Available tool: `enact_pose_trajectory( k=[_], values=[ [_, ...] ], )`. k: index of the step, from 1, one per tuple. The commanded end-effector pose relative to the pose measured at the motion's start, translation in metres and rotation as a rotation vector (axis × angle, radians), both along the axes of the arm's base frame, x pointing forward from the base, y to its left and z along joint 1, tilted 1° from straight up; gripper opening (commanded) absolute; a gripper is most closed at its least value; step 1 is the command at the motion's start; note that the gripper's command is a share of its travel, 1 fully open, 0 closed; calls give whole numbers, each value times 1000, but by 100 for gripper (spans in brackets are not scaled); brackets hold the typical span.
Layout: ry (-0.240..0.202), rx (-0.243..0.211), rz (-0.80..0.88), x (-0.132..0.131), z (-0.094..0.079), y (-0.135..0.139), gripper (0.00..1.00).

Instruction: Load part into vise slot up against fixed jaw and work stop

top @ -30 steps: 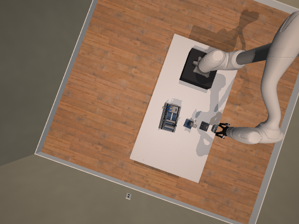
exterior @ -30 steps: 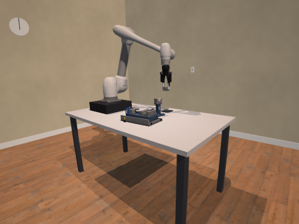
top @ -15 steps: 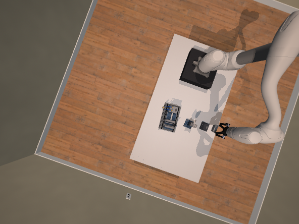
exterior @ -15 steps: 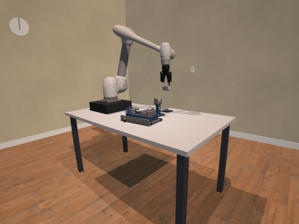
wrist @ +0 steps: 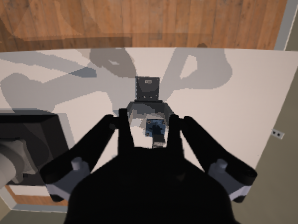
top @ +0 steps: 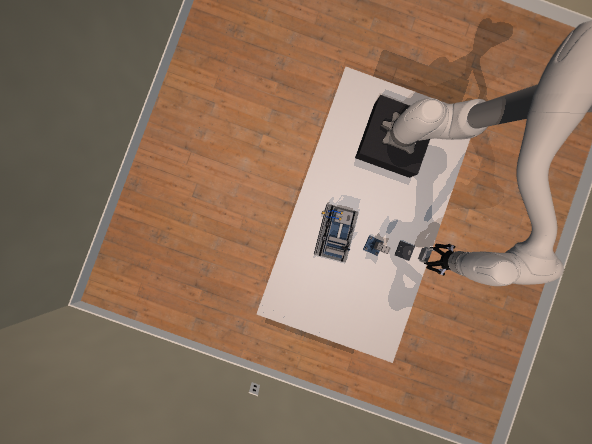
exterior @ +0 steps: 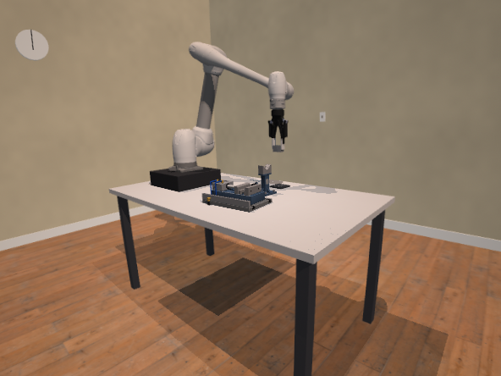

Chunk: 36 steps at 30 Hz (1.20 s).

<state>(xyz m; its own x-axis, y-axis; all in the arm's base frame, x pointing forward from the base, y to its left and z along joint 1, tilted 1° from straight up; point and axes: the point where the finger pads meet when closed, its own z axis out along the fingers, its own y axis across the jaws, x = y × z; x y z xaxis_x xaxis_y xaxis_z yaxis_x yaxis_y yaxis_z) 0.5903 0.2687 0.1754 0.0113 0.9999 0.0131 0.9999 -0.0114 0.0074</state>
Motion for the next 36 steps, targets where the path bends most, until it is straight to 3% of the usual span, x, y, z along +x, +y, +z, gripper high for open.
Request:
enact_pose_trajectory(
  k=[1, 36],
  values=[
    [0, 0, 0, 0, 0, 0, 0],
    [0, 0, -3, 4, 0, -11, 0]
  ],
)
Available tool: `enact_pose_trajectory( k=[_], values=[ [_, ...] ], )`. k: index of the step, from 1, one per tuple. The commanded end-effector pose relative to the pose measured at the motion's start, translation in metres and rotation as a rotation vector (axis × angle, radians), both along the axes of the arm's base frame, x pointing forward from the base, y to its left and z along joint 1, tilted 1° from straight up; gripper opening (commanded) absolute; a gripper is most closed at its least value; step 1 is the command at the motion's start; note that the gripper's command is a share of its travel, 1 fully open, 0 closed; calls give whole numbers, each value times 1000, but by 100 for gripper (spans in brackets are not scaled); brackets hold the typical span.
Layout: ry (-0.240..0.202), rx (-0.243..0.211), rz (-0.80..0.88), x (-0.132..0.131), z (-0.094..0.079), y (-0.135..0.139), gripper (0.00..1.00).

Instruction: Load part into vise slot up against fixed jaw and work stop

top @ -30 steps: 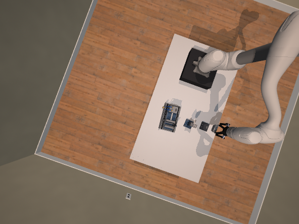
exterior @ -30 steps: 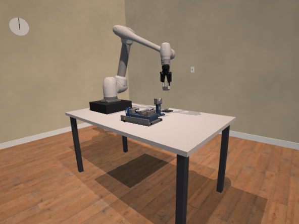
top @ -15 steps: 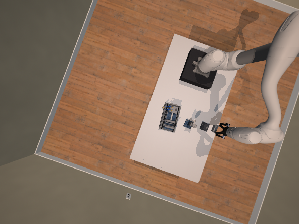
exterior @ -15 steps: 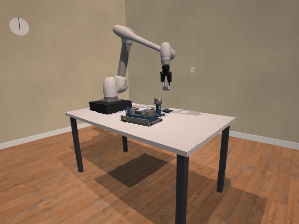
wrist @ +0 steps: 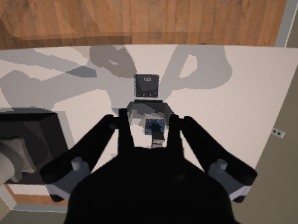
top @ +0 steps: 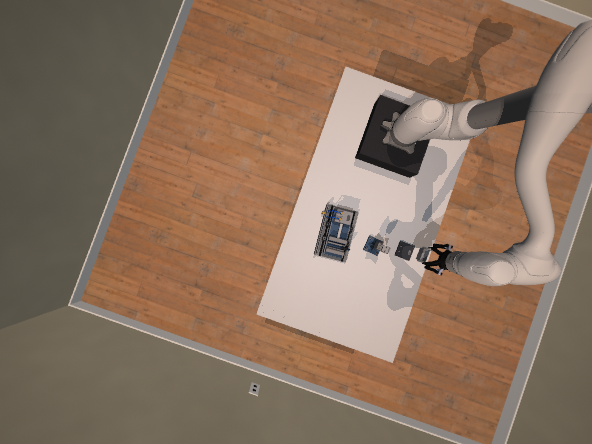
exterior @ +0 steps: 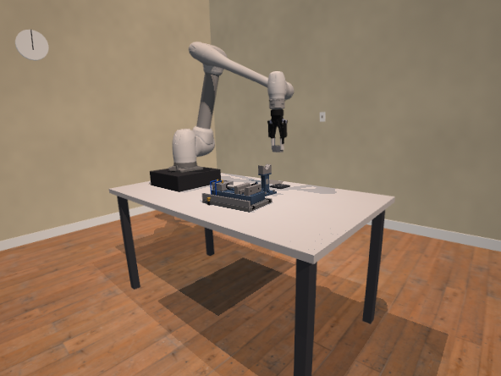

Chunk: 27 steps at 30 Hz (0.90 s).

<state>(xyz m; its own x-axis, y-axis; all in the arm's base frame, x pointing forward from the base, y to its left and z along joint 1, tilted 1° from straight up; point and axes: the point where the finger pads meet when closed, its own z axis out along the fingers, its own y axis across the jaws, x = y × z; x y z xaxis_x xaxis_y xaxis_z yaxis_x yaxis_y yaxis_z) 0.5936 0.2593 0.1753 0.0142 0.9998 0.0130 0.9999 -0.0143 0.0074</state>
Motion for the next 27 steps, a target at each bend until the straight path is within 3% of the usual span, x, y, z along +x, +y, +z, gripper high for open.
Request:
enact_pose_trajectory(
  k=[1, 13, 27],
  values=[
    [0, 0, -1, 1, 0, -3, 0],
    [0, 0, -8, 8, 0, -26, 0],
    [0, 0, -21, 20, -1, -72, 0]
  ],
)
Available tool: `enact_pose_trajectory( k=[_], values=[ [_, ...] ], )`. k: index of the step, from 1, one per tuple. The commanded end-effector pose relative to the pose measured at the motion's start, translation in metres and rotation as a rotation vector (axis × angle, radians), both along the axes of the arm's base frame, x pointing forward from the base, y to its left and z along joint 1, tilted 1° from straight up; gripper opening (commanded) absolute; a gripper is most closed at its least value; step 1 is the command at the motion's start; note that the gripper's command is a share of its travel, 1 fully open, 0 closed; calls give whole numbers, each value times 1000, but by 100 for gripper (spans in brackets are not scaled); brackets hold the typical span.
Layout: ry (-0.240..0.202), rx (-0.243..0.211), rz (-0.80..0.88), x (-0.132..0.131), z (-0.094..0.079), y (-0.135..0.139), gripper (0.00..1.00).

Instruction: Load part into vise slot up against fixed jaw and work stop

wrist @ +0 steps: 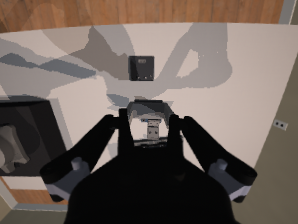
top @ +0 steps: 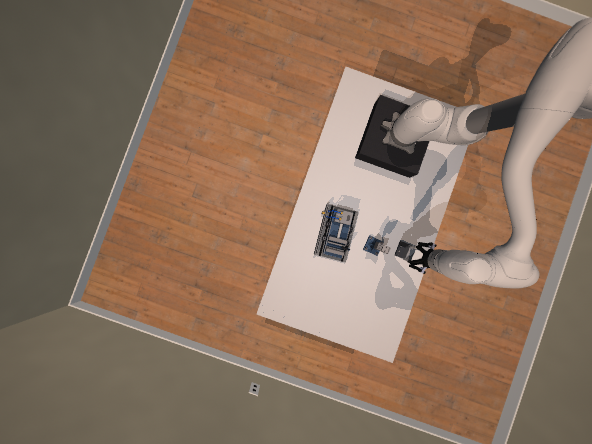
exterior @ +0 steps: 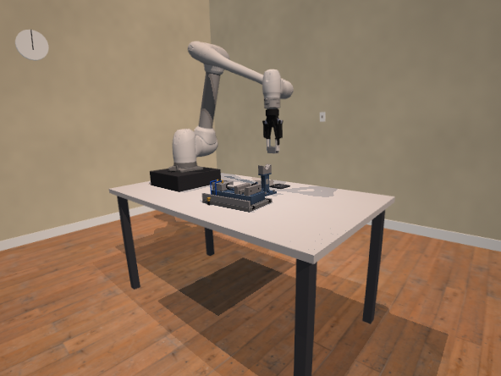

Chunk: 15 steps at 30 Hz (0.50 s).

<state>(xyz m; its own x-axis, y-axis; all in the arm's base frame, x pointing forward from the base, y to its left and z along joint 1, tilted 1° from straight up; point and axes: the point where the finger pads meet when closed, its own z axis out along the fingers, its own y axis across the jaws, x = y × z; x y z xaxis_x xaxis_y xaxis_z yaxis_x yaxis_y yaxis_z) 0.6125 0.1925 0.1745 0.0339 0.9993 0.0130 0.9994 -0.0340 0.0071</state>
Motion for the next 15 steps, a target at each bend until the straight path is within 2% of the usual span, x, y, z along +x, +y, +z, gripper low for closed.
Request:
enact_pose_trajectory(
  k=[1, 3, 15],
  values=[
    [0, 0, -2, 2, 0, -9, 0],
    [0, 0, -2, 2, 0, -9, 0],
    [0, 0, -14, 9, -1, -50, 0]
  ],
)
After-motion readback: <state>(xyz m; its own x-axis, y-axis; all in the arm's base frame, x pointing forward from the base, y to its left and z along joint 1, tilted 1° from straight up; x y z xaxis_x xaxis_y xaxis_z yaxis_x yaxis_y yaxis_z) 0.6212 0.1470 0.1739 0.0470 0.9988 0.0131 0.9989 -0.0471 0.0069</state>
